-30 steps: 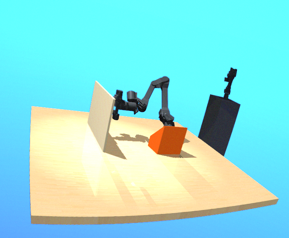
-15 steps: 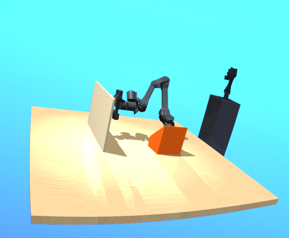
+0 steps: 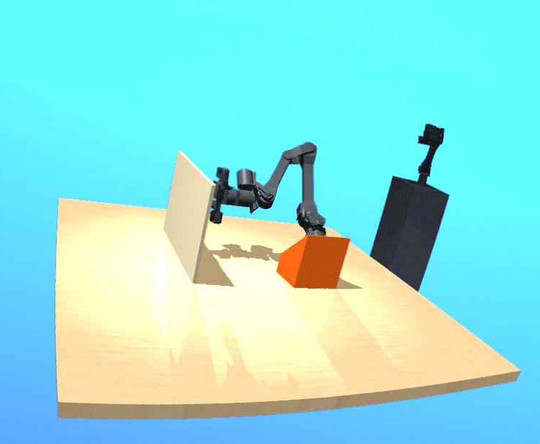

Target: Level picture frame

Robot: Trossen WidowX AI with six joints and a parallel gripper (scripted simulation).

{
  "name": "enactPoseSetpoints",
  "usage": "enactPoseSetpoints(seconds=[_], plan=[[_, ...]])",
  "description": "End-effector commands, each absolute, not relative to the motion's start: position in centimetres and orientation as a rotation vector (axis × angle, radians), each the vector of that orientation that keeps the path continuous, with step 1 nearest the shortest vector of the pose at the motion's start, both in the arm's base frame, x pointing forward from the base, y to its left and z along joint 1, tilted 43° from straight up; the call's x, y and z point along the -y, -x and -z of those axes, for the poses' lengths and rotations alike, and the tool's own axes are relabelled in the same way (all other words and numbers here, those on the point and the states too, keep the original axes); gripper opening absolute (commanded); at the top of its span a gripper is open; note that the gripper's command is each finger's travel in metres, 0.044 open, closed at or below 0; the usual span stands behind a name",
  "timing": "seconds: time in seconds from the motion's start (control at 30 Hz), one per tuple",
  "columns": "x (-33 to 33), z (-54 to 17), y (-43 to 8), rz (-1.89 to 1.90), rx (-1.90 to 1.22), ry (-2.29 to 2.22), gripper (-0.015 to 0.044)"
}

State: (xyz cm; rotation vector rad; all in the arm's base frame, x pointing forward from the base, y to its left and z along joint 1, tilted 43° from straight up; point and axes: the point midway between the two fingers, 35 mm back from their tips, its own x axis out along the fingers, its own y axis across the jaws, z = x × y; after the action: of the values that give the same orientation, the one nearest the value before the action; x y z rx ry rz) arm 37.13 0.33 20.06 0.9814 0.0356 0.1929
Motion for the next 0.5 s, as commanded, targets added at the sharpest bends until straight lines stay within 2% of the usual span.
enactPoseSetpoints(seconds=[0.0, 0.47], plan=[[-0.32, -20.22, -37.19, -0.194, -0.031, -0.978, 0.0], [-0.48, -20.29, -37.1, -0.194, -0.031, -0.978, 0.0]])
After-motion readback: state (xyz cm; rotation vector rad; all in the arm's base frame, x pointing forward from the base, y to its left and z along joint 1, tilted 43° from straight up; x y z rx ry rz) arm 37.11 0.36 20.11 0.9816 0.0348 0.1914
